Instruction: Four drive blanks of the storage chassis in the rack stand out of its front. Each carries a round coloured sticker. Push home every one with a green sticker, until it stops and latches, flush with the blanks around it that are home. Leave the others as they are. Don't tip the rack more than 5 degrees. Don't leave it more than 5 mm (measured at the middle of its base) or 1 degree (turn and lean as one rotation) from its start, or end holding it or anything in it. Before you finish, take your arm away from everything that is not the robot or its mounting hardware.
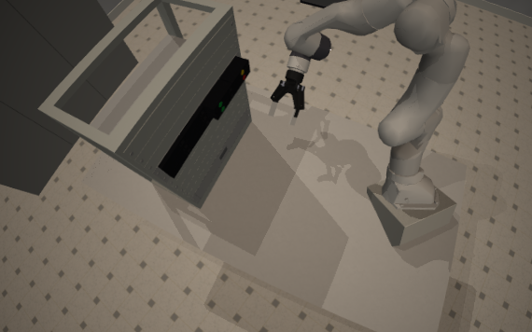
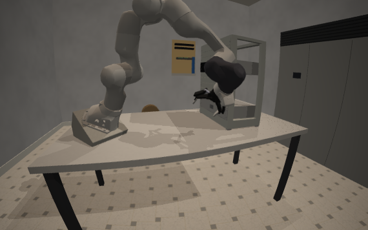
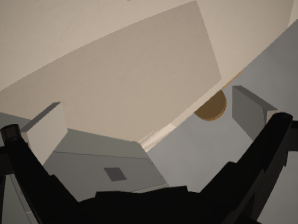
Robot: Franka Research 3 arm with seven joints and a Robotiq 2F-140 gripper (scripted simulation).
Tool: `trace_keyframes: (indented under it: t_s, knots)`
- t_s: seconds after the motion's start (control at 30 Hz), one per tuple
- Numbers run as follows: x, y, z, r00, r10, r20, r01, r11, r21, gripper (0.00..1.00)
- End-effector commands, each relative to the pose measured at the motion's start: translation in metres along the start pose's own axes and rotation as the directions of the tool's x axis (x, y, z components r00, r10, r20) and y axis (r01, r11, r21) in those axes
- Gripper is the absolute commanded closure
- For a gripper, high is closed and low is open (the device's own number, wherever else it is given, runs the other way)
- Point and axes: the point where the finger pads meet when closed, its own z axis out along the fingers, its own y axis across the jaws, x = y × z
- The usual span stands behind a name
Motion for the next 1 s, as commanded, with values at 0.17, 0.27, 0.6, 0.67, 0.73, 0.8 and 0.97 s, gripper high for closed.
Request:
trace_keyframes:
  t_s: [0.17, 0.27, 0.6, 0.67, 0.73, 0.8, 0.97]
  knots:
    - [-0.008, -0.015, 0.008, 0.986, 0.167, -0.017, -0.165, 0.983, 0.079, 0.0]
    - [-0.012, -0.017, 0.012, 0.981, 0.193, -0.018, -0.19, 0.977, 0.097, 0.0]
    - [-0.025, -0.025, 0.026, 0.955, 0.296, -0.01, -0.29, 0.942, 0.171, 0.0]
    - [-0.029, -0.026, 0.029, 0.947, 0.322, -0.005, -0.315, 0.93, 0.19, 0.0]
    - [-0.029, -0.026, 0.029, 0.947, 0.322, -0.005, -0.315, 0.93, 0.19, 0.0]
    - [-0.032, -0.028, 0.032, 0.938, 0.347, 0.002, -0.34, 0.917, 0.209, 0.0]
    - [-0.039, -0.031, 0.038, 0.918, 0.396, 0.019, -0.388, 0.888, 0.247, 0.0]
